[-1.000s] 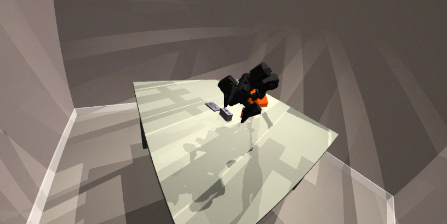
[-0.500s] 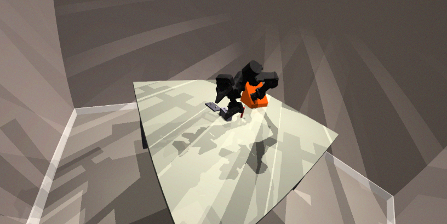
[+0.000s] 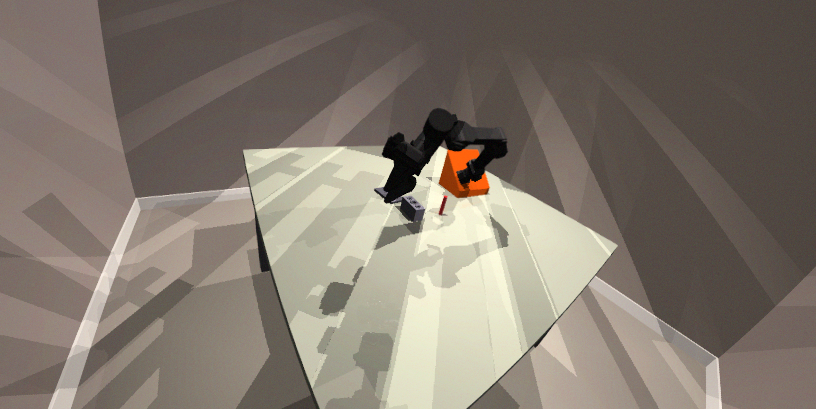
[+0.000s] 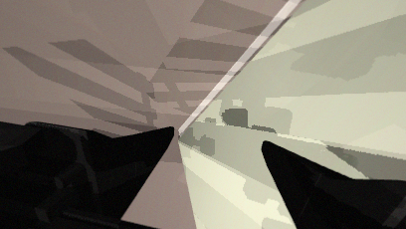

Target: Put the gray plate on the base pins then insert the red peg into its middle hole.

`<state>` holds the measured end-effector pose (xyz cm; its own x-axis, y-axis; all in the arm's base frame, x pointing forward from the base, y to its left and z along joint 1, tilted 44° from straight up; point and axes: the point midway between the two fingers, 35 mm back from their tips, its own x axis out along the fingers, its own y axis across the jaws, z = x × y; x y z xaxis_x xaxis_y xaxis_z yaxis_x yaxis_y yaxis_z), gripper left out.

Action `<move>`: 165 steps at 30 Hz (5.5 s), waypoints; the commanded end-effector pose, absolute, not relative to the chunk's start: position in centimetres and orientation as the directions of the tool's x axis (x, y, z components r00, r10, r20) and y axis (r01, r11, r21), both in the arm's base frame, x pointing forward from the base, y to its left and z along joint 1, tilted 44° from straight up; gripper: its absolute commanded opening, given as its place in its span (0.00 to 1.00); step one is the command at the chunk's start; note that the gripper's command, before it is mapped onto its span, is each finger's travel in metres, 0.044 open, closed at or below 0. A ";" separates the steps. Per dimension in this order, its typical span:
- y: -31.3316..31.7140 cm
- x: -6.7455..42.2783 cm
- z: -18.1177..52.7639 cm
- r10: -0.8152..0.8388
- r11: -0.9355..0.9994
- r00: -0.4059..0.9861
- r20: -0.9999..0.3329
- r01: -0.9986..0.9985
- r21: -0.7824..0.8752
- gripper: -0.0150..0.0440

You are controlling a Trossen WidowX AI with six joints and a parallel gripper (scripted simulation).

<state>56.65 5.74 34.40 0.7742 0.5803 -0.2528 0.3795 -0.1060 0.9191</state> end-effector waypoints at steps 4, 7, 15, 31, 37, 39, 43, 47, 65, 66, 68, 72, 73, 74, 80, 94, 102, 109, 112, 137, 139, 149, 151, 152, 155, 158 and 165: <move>3.3 53.5 26.0 0.573 0.502 0.659 -0.488 0.189 0.844 1.00; 2.8 52.7 24.7 0.571 0.590 0.634 -0.522 0.126 0.798 1.00; 1.6 50.2 21.6 0.570 0.759 0.556 -0.604 -0.076 0.646 1.00; 0.0 43.9 16.6 0.595 0.754 0.371 -0.713 -0.566 0.334 1.00; -0.4 41.2 15.2 0.612 0.636 0.296 -0.733 -0.735 0.235 1.00; -0.5 40.3 14.8 0.619 0.585 0.270 -0.737 -0.785 0.204 1.00; -0.6 38.5 14.1 0.635 0.468 0.219 -0.741 -0.872 0.143 1.00; -0.6 36.7 13.6 0.652 0.336 0.168 -0.739 -0.938 0.083 1.00; -0.3 33.9 13.2 0.684 0.107 0.089 -0.724 -0.994 -0.021 1.00; -0.3 33.9 13.2 0.684 0.107 0.089 -0.724 -0.994 -0.021 1.00; -0.3 33.9 13.2 0.684 0.107 0.089 -0.724 -0.994 -0.021 1.00; -0.2 33.9 13.0 0.684 0.107 0.089 -0.724 -0.994 -0.021 1.00; 0.2 34.0 12.6 0.684 0.107 0.089 -0.724 -0.994 -0.021 1.00; 0.9 34.1 11.9 0.684 0.107 0.090 -0.724 -0.994 -0.022 1.00; 2.1 34.2 10.7 0.685 0.107 0.090 -0.723 -0.994 -0.022 1.00; 3.8 34.5 9.0 0.685 0.107 0.090 -0.723 -0.994 -0.022 1.00; 4.7 34.7 8.1 0.685 0.107 0.090 -0.723 -0.994 -0.022 1.00; 5.4 34.8 7.3 0.685 0.107 0.090 -0.723 -0.994 -0.023 1.00; 5.8 34.9 6.9 0.685 0.107 0.091 -0.722 -0.994 -0.023 1.00; 7.2 35.0 5.6 0.687 0.107 0.091 -0.721 -0.994 -0.023 0.51; 7.2 35.0 5.6 0.687 0.107 0.091 -0.721 -0.994 -0.023 0.42; 7.2 35.0 5.6 0.687 0.107 0.091 -0.721 -0.994 -0.023 0.31; 7.2 35.0 5.6 0.687 0.107 0.091 -0.721 -0.994 -0.023 0.29; 7.2 35.0 5.6 0.687 0.107 0.091 -0.721 -0.994 -0.023 0.27; 7.2 35.0 5.6 0.687 0.107 0.091 -0.721 -0.994 -0.023 0.25; 6.9 35.1 5.9 0.686 0.107 0.091 -0.722 -0.994 -0.023 0.25; 5.3 35.4 7.3 0.682 0.108 0.091 -0.725 -0.994 -0.023 0.25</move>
<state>35.18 5.92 6.62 0.0904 0.6847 -0.7232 -0.9936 0.1113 -0.0188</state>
